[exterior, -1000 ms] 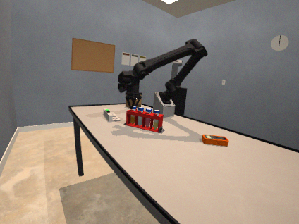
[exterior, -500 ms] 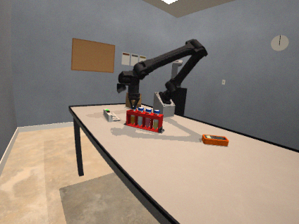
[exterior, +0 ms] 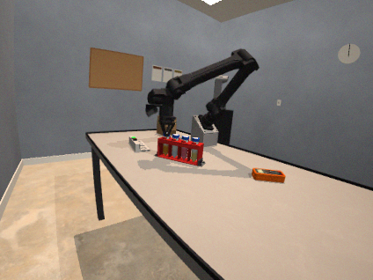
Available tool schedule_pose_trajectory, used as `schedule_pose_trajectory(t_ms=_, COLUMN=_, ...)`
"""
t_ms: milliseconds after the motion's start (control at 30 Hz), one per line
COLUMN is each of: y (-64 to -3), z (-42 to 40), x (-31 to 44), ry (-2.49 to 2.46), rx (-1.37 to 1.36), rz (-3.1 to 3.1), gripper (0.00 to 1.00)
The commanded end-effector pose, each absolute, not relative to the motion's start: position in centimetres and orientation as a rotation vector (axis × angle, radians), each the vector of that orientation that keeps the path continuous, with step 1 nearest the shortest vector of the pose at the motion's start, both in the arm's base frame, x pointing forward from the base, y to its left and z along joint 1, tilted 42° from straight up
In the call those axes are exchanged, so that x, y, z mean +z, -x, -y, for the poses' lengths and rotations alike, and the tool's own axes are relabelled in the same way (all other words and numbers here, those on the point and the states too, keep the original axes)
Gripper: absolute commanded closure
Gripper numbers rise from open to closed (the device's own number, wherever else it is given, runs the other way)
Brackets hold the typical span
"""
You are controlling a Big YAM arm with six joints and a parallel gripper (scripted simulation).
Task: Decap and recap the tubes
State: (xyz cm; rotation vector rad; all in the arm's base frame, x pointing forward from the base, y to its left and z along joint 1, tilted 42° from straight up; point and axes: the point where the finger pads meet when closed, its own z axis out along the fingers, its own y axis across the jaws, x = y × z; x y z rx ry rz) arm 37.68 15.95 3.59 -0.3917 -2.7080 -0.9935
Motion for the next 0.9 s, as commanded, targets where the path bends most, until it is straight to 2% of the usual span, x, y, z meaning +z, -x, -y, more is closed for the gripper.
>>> schedule_pose_trajectory(t_ms=0, y=-38.66, z=-16.02, x=4.33, ry=0.366, rx=-1.015, rz=2.729, gripper=0.51)
schedule_pose_trajectory(t_ms=467, y=-38.66, z=-16.02, x=4.33, ry=0.366, rx=-1.015, rz=2.729, gripper=0.51)
schedule_pose_trajectory(t_ms=567, y=-39.12, z=-16.51, x=4.71, ry=-0.007, rx=-1.078, rz=2.825, gripper=0.51)
schedule_pose_trajectory(t_ms=633, y=-39.12, z=-16.51, x=4.71, ry=-0.007, rx=-1.078, rz=2.825, gripper=0.51)
schedule_pose_trajectory(t_ms=867, y=-39.12, z=-16.51, x=4.72, ry=-0.493, rx=-1.134, rz=2.89, gripper=0.51)
